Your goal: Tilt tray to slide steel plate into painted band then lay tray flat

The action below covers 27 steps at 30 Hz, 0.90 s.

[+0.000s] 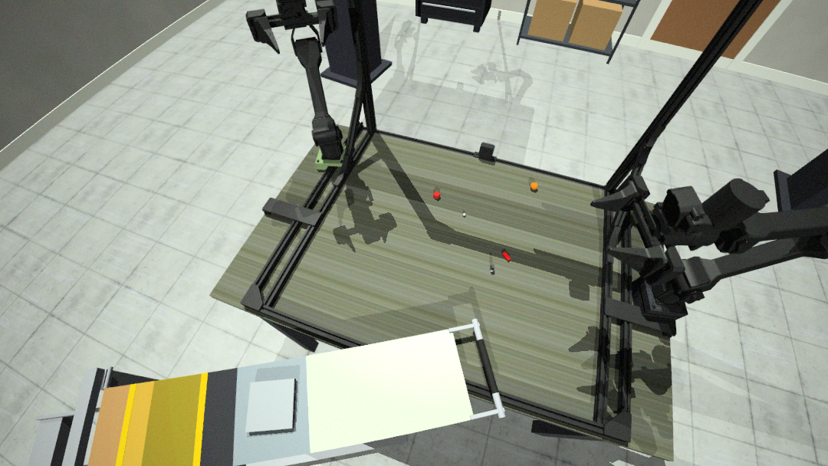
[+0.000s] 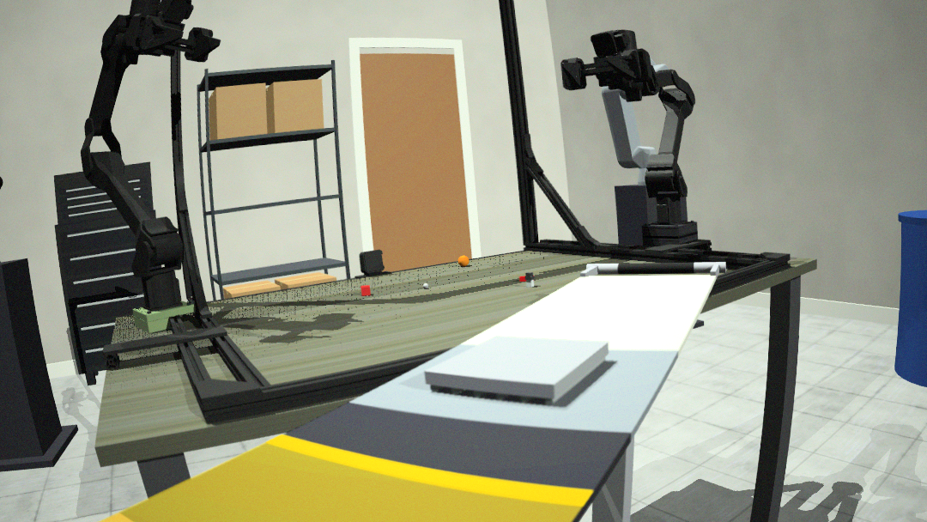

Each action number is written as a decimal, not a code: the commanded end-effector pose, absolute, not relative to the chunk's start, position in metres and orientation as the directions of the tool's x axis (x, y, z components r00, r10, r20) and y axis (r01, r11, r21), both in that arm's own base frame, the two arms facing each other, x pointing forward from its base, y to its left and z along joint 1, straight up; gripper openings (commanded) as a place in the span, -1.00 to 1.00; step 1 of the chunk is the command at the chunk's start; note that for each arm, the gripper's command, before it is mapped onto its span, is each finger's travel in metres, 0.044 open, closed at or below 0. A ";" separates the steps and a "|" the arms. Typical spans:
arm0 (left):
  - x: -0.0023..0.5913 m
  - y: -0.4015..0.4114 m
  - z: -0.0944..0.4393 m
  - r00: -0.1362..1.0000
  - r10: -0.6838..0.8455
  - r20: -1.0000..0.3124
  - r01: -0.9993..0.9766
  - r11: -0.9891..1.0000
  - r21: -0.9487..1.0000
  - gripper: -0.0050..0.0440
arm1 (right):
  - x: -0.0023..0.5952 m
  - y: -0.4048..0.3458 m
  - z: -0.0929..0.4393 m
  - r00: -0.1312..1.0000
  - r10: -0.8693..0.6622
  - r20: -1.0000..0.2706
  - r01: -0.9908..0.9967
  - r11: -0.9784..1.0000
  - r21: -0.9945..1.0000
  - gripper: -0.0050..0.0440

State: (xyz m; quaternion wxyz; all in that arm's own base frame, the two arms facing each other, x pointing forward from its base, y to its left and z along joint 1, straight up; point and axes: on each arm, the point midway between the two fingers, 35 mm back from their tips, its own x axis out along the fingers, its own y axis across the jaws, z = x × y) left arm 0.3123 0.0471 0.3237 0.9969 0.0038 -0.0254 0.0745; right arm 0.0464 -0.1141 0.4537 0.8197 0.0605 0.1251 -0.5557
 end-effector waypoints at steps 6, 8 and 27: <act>0.320 0.003 0.322 1.000 0.008 0.030 -0.009 0.999 0.033 1.00 | 0.035 -0.133 0.461 0.235 -0.926 -0.296 0.966 0.257 -0.035 1.00; 0.328 0.009 0.321 1.000 0.024 -0.010 -0.023 0.995 0.100 1.00 | 0.031 -0.137 0.462 0.208 -0.930 -0.302 0.973 0.228 -0.033 1.00; 0.384 0.072 0.300 0.928 0.150 -0.340 0.077 0.817 0.572 1.00 | -0.011 -0.169 0.469 -0.023 -0.936 -0.351 1.000 -0.022 -0.007 1.00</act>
